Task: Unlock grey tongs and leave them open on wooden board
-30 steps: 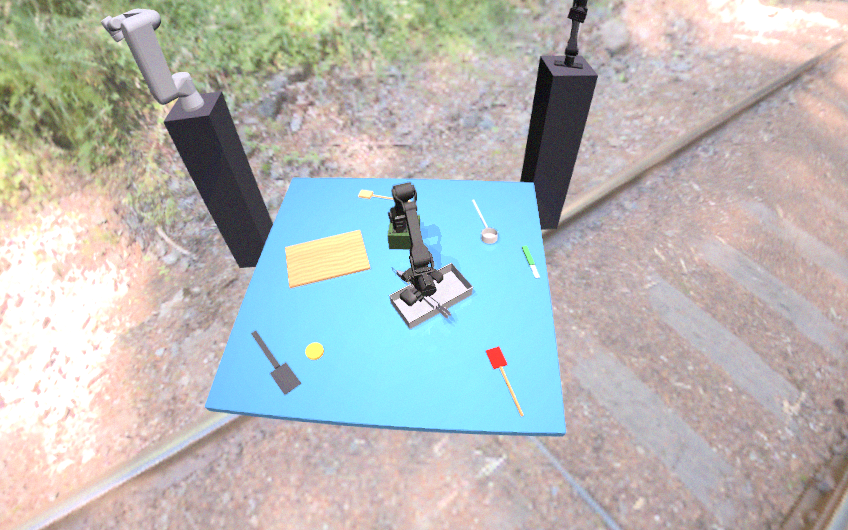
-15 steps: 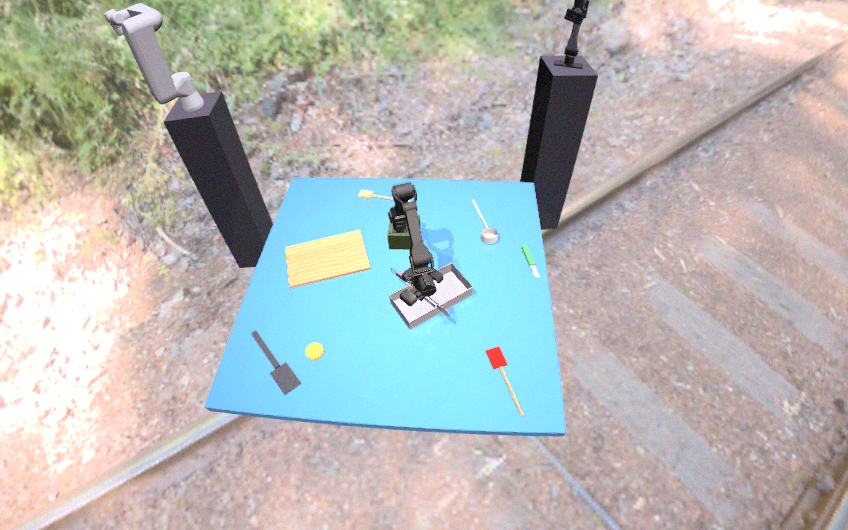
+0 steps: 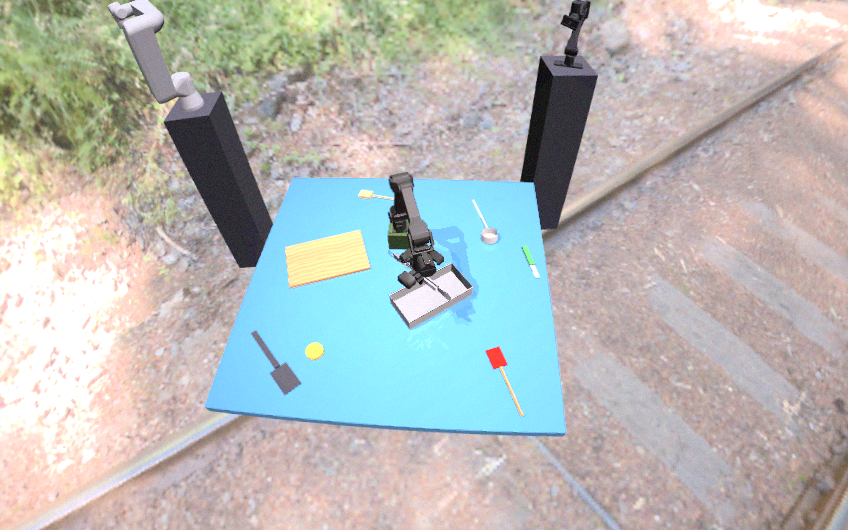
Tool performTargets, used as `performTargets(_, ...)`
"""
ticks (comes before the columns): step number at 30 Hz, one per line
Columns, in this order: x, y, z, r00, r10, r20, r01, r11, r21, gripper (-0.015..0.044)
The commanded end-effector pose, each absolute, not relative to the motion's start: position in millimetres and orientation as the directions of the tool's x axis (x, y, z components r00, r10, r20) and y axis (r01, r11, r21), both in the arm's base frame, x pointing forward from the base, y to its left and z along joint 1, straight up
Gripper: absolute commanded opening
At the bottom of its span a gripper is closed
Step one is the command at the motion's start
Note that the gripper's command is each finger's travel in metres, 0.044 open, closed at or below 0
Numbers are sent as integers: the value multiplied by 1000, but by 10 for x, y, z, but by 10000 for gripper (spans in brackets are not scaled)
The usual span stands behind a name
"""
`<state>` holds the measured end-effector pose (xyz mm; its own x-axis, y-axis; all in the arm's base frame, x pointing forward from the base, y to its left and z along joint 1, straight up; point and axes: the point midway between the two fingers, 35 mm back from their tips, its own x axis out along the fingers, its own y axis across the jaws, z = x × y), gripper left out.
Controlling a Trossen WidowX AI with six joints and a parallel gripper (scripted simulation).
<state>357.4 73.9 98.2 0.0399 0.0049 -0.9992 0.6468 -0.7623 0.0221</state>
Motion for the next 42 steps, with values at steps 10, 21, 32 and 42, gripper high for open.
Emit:
performTargets(10, 3530, 669, 1092, 30, 2, -1000, 656, -754, 18, -150)
performTargets(21, 3568, 51, 1097, 32, 2, -999, 746, -665, 23, -150)
performTargets(32, 3494, -606, 1104, 33, -3, -999, 828, -560, 29, -150)
performTargets(42, 3324, -1182, 1107, 31, -10, -999, 893, -450, 32, -150)
